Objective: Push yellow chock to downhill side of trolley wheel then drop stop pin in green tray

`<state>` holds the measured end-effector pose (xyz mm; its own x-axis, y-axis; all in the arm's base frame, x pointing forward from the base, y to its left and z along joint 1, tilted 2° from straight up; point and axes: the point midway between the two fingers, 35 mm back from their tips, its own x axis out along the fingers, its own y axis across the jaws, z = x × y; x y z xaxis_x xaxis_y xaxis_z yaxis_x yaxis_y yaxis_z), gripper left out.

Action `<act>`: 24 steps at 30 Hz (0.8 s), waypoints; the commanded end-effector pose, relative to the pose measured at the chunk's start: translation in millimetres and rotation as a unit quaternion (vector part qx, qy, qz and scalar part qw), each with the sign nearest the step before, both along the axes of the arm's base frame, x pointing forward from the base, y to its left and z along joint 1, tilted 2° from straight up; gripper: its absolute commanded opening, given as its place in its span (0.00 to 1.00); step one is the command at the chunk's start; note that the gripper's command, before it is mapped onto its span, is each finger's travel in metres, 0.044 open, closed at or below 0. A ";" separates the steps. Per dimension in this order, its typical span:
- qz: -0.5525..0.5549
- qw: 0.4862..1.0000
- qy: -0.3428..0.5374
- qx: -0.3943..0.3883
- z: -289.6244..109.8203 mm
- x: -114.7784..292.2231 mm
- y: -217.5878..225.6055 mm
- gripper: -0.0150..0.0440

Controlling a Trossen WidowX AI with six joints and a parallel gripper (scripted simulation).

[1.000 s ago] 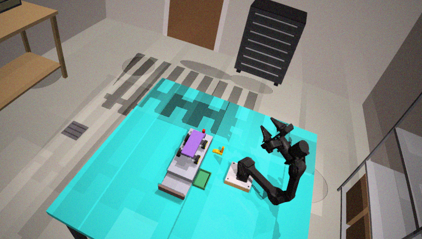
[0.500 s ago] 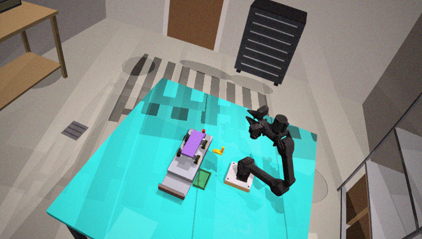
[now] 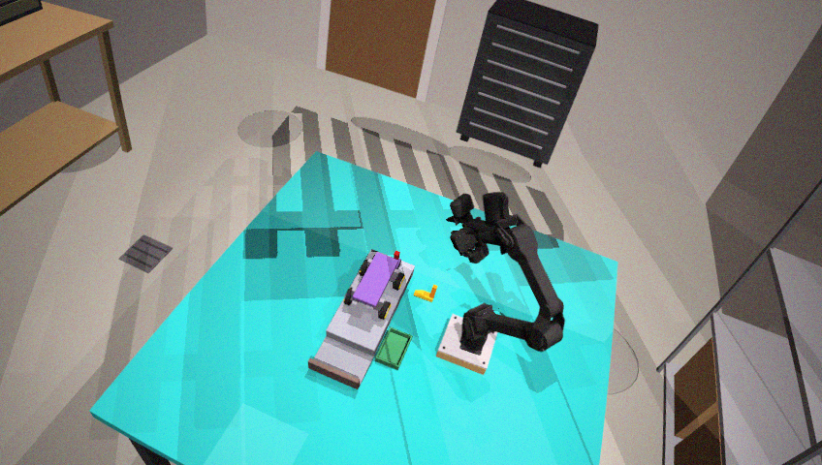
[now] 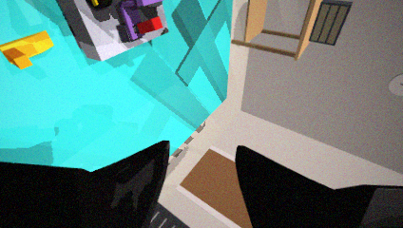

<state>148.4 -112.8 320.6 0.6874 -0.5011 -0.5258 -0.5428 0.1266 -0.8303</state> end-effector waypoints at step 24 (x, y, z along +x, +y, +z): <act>0.150 0.869 0.433 0.186 -185.2 13.1 -28.4 0.58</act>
